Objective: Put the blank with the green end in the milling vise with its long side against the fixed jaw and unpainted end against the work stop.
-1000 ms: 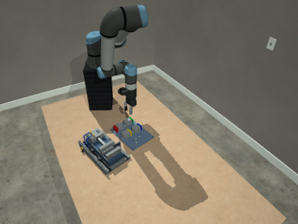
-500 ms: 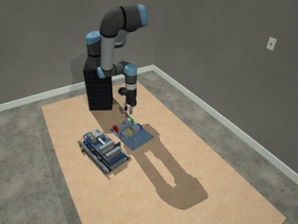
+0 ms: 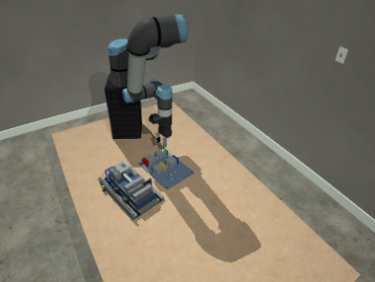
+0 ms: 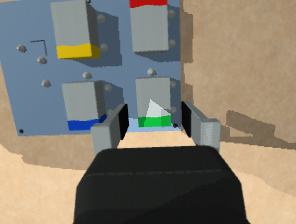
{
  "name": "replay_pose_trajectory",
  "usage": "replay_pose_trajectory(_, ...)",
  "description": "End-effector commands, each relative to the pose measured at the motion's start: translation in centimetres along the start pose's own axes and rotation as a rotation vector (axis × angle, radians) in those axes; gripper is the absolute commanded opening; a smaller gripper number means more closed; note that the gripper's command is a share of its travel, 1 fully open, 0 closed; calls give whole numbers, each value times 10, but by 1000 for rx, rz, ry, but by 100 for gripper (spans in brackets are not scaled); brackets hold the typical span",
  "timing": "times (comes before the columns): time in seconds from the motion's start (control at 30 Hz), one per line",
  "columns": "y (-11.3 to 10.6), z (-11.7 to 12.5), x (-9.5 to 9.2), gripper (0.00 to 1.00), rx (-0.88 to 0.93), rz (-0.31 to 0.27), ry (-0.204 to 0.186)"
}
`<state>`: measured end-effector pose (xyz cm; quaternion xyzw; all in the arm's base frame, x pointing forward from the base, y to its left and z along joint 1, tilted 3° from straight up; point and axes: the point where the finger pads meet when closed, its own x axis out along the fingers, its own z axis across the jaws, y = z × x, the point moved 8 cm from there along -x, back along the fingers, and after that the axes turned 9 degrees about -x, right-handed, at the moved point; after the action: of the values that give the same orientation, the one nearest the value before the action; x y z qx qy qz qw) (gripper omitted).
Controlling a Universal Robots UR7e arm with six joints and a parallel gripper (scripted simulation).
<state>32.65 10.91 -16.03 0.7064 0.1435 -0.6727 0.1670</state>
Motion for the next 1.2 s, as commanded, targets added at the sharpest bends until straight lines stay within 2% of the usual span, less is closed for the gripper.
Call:
replay_pose_trajectory(0.0, 0, -1, 6, 100, 0, 1, 3)
replay_pose_trajectory(0.2, 0, -1, 6, 100, 0, 1, 3)
replay_pose_trajectory(0.37, 0, -1, 50, 100, 0, 1, 3)
replay_pose_trajectory(0.8, 0, -1, 51, 100, 0, 1, 2)
replay_pose_trajectory(0.93, 1, -1, 59, 100, 0, 1, 3)
replay_pose_trajectory(1.17, 1, -1, 59, 100, 0, 1, 3)
